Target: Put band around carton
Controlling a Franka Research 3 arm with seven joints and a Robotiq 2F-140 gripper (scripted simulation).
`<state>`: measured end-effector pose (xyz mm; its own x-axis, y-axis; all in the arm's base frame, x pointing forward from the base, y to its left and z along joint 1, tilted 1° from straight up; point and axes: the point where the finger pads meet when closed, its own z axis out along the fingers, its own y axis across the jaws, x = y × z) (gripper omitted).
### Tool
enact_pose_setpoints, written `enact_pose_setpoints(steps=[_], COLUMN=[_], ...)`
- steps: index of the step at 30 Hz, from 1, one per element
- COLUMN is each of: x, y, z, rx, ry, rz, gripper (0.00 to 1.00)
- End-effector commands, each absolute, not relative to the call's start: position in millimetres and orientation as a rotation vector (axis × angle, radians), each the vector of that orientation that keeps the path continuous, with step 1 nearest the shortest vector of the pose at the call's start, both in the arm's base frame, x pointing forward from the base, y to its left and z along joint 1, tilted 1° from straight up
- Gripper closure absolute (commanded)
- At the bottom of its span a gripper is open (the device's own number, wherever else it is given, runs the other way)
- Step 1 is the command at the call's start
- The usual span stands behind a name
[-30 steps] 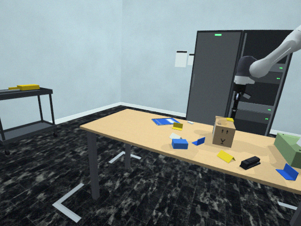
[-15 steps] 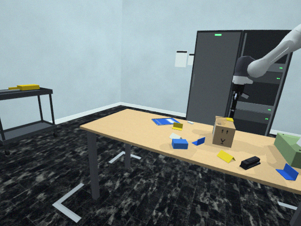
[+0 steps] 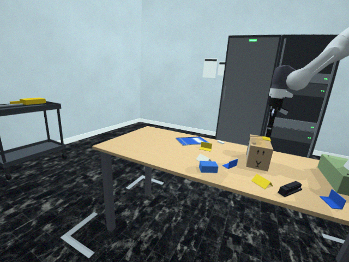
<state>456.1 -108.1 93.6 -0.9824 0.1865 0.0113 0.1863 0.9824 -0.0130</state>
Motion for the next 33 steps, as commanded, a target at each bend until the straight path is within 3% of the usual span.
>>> enact_pose_setpoints(steps=[1, 19, 20, 33], x=[456.7, 456.7, 456.7, 456.7], y=[-107.3, -107.3, -107.3, -107.3], z=[89.8, 85.8, 85.8, 85.8], rx=[-0.288, -0.288, -0.288, -0.288], ry=[-3.117, -3.117, -3.117, -3.117], rz=[0.015, 0.015, 0.015, 0.015], gripper=[0.90, 0.90, 0.82, 0.82])
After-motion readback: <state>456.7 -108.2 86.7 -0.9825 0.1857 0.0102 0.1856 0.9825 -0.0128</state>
